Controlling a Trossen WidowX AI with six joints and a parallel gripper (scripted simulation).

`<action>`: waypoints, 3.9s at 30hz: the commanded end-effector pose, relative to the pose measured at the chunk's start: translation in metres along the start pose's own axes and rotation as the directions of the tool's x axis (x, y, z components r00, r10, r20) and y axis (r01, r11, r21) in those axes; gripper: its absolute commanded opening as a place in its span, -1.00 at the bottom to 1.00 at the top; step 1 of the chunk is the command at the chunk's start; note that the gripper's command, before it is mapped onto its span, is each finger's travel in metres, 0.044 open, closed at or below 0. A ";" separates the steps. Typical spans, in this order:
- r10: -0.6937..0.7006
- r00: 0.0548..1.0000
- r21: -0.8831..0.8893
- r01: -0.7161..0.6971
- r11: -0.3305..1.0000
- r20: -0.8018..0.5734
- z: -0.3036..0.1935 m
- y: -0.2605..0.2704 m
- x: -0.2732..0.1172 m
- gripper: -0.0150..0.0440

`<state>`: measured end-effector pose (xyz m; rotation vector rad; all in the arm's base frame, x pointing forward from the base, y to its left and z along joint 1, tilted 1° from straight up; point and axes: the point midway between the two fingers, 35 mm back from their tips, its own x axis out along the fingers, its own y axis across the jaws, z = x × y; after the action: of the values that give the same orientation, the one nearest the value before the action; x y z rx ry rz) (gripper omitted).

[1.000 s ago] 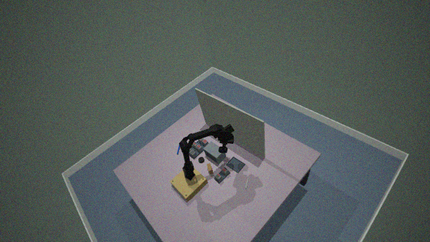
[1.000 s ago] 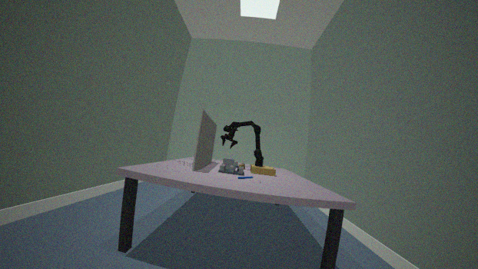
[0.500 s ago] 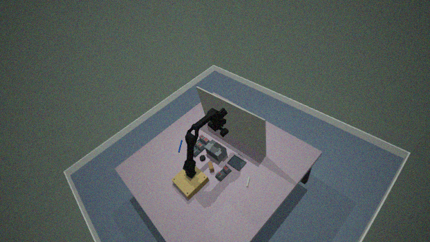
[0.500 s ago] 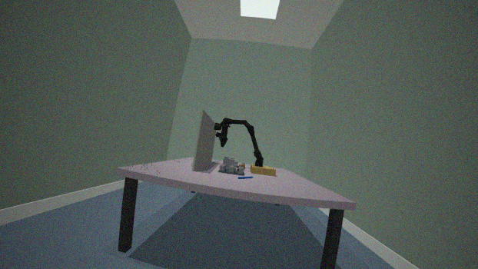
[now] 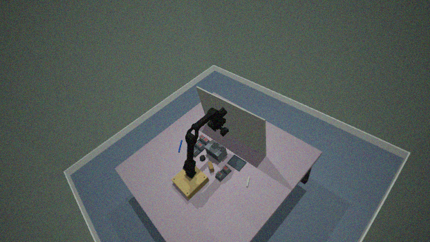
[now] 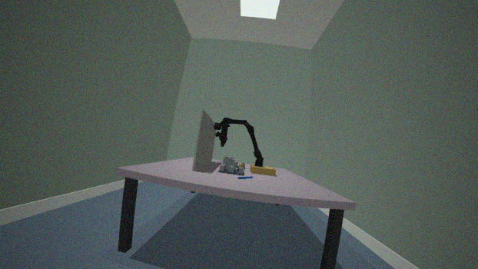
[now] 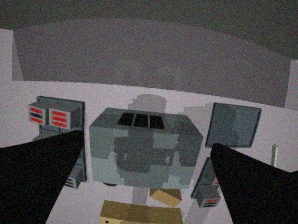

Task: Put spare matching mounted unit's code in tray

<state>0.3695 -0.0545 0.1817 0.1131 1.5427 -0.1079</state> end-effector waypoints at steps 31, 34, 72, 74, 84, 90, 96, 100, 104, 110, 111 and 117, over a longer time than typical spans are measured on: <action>0.009 1.000 -1.000 -0.018 0.021 -0.018 -0.208 0.153 0.062 1.00; 0.009 1.000 -1.000 -0.018 0.021 -0.018 -0.207 0.154 0.065 0.91; 0.010 1.000 -1.000 -0.018 0.021 -0.018 -0.203 0.167 0.138 0.53; 0.010 1.000 -1.000 -0.018 0.021 -0.018 -0.203 0.167 0.141 0.53; 0.010 1.000 -1.000 -0.018 0.021 -0.018 -0.204 0.167 0.158 0.53; 0.010 1.000 -1.000 -0.018 0.021 -0.018 -0.205 0.167 0.168 0.53; 0.010 1.000 -1.000 -0.018 0.021 -0.018 -0.206 0.166 0.177 0.53; 0.010 1.000 -1.000 -0.018 0.021 -0.018 -0.207 0.165 0.183 0.53; 0.010 1.000 -1.000 -0.018 0.021 -0.018 -0.207 0.165 0.183 0.53; 0.006 1.000 -1.000 -0.016 0.015 -0.016 -0.206 0.165 0.182 0.17; 0.006 1.000 -1.000 -0.016 0.015 -0.016 -0.206 0.165 0.182 0.08; 0.006 1.000 -1.000 -0.016 0.015 -0.016 -0.206 0.165 0.182 -0.12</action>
<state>0.1932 0.1376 -0.0045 -1.0905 1.2642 1.0914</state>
